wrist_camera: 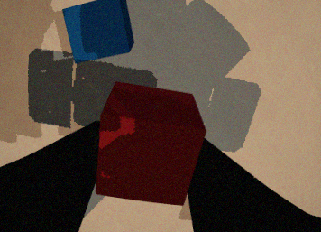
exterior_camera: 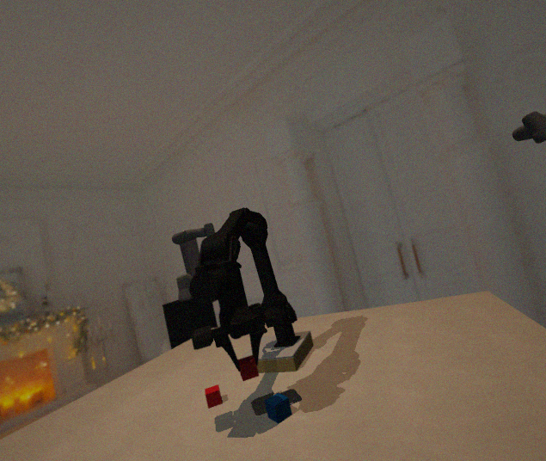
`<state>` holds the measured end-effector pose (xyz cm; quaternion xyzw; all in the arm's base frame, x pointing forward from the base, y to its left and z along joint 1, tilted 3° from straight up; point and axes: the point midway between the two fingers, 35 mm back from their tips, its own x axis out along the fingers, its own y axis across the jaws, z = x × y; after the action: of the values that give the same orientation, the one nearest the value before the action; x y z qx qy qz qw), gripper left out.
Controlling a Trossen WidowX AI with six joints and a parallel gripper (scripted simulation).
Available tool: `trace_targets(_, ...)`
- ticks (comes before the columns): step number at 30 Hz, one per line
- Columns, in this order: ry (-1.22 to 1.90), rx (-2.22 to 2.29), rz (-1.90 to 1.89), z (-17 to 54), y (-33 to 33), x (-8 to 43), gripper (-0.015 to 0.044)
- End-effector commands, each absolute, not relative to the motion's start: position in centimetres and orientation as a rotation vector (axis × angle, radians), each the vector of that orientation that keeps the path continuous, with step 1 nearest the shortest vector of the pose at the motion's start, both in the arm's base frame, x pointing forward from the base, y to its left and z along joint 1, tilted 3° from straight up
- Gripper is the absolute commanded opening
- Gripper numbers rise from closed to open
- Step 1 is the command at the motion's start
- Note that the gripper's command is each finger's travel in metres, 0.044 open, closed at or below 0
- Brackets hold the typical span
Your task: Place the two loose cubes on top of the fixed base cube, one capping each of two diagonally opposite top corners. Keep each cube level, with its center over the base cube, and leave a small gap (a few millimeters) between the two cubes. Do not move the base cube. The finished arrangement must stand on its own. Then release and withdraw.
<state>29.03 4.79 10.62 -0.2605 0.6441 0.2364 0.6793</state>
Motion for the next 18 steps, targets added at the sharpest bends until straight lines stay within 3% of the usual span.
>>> trace_targets(1,1.468,-0.489,0.433,10.1,5.8,28.6,0.0105)
trace_targets(18,1.507,-0.184,0.149,8.4,9.1,27.0,0.0105)
